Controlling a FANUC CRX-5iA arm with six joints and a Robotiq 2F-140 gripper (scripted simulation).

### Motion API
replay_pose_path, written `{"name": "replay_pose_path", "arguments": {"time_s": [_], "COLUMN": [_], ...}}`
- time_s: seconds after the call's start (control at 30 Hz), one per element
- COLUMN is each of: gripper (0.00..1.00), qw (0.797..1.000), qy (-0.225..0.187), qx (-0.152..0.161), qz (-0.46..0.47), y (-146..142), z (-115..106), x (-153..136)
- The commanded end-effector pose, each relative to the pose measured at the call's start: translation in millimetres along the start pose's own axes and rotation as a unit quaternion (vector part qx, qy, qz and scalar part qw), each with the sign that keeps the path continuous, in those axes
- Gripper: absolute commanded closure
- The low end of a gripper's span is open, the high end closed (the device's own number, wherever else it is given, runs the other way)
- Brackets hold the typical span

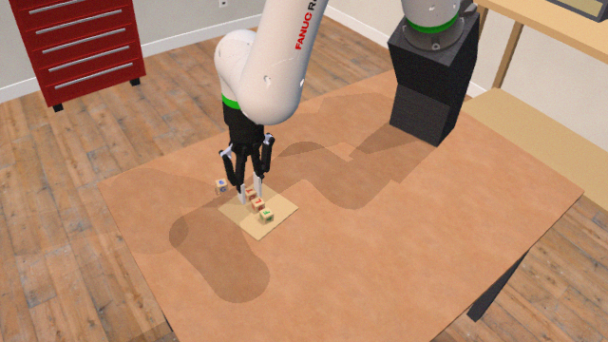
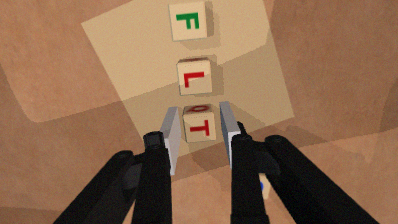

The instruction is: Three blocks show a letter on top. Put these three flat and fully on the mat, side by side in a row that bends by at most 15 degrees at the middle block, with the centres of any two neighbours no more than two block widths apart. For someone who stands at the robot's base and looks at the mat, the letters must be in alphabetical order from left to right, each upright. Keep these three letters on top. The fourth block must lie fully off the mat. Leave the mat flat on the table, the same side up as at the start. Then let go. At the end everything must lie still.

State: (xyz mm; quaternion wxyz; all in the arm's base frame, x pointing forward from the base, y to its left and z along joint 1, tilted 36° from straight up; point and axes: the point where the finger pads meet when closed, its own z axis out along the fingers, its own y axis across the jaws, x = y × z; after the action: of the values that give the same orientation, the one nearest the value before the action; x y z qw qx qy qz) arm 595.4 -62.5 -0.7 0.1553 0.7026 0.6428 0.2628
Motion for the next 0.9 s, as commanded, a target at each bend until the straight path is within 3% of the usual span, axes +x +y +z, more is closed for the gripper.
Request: {"name": "replay_pose_path", "arguments": {"time_s": [0.0,0.27,0.87], "gripper": [0.75,0.75,0.75], "qw": [1.0,1.0,1.0], "qy": [0.0,0.0,0.0], "qx": [0.0,0.0,0.0], "qz": [0.0,0.0,0.0], "y": [0,0,0], "z": [0,-11,-85], "x": [0,0,0]}}
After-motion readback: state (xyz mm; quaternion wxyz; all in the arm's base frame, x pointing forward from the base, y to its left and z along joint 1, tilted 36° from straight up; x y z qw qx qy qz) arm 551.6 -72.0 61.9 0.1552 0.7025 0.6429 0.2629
